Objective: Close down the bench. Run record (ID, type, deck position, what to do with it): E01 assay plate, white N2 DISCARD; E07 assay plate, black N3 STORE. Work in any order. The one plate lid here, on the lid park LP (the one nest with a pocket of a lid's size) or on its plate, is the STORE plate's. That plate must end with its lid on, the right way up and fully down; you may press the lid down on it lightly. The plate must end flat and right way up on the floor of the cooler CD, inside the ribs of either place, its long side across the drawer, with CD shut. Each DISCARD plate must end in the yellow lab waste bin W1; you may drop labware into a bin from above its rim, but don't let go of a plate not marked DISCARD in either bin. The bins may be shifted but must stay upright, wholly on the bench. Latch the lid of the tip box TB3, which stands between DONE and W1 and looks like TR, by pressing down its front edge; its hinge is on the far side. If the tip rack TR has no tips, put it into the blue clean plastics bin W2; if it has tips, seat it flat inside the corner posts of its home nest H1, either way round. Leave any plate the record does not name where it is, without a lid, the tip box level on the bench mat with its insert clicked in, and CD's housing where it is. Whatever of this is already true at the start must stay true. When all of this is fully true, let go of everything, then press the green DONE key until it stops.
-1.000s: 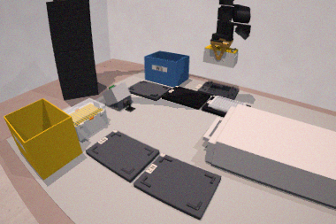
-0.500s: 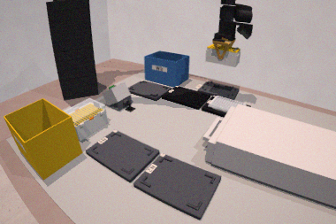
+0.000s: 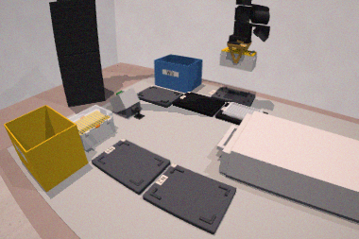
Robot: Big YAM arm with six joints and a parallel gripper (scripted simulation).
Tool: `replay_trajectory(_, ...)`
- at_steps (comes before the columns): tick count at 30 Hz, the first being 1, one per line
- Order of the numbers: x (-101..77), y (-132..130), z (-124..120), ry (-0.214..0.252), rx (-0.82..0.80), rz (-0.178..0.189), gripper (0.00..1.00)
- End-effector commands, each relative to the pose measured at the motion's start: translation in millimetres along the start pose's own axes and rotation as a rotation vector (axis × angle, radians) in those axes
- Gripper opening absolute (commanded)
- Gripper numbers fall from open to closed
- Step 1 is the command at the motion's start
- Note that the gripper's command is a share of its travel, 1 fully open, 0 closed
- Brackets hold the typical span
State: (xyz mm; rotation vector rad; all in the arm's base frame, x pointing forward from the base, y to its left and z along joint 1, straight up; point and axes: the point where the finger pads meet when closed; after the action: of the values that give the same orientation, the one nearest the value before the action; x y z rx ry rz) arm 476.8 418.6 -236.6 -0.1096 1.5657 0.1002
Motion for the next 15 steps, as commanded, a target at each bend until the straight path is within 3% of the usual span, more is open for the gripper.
replay_trajectory(1,-35.7,15,34,-0.073,0.025,0.045,0.00)
replay_trajectory(6,-34.4,13,32,-0.070,0.026,0.043,0.00)
replay_trajectory(8,-9.0,10,28,-0.054,0.026,0.032,0.00)
replay_trajectory(15,0.7,9,27,-0.051,0.027,0.030,0.00)
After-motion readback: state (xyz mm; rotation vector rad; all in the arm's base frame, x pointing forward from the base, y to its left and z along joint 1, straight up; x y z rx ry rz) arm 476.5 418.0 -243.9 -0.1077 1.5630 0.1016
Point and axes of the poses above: the point where the finger pads meet when closed, its own x axis out along the fingers, its own y axis across the jaws, z = x × y, and after that the axes turned 5 degrees about x, right-handed
